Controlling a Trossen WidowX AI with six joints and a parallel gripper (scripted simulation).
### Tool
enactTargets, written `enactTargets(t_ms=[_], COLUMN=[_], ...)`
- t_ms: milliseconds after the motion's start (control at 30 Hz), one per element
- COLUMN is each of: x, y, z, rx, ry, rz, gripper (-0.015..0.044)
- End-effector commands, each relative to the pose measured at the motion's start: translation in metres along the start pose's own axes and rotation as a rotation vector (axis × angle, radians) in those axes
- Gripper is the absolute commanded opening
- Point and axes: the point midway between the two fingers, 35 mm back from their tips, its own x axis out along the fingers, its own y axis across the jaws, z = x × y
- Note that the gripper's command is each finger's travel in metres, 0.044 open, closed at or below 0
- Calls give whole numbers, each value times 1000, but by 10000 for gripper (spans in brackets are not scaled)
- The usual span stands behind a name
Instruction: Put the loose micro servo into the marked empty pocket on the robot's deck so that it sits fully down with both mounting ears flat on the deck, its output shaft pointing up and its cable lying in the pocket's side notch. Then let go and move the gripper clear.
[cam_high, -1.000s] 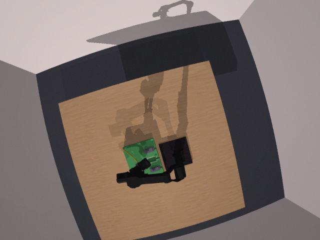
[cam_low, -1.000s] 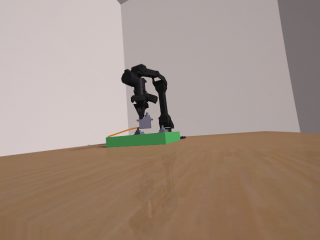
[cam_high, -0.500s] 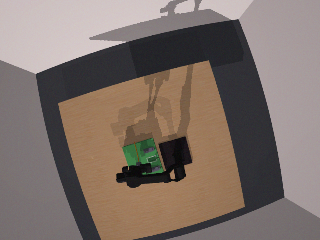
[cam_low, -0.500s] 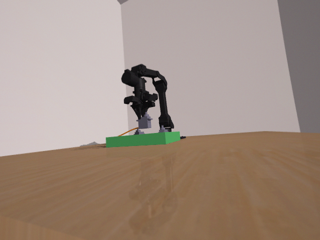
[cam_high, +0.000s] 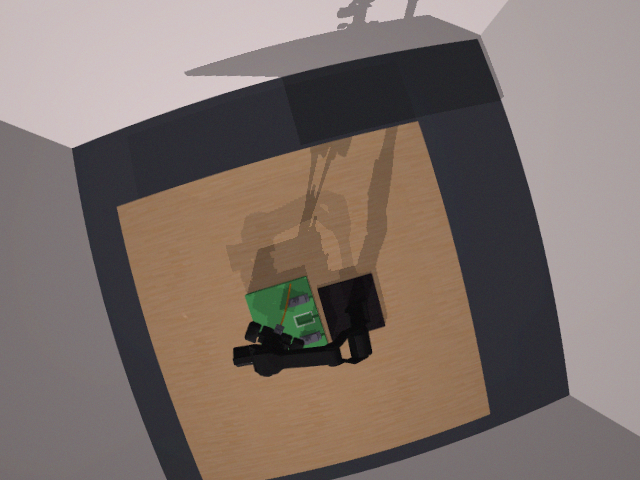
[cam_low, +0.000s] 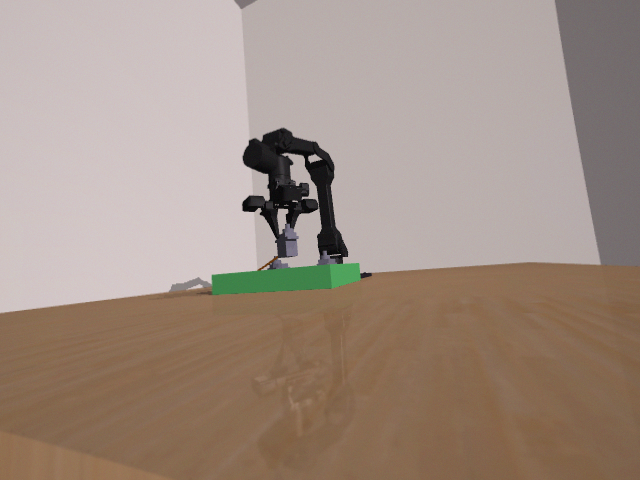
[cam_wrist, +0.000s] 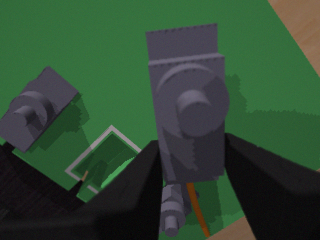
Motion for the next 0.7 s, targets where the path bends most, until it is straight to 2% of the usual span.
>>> enactTargets(t_ms=[0,667], x=[0,0], y=[0,0], z=[0,0], rx=[131,822], ry=[-1,-2], rz=[-3,-2], gripper=[0,0])
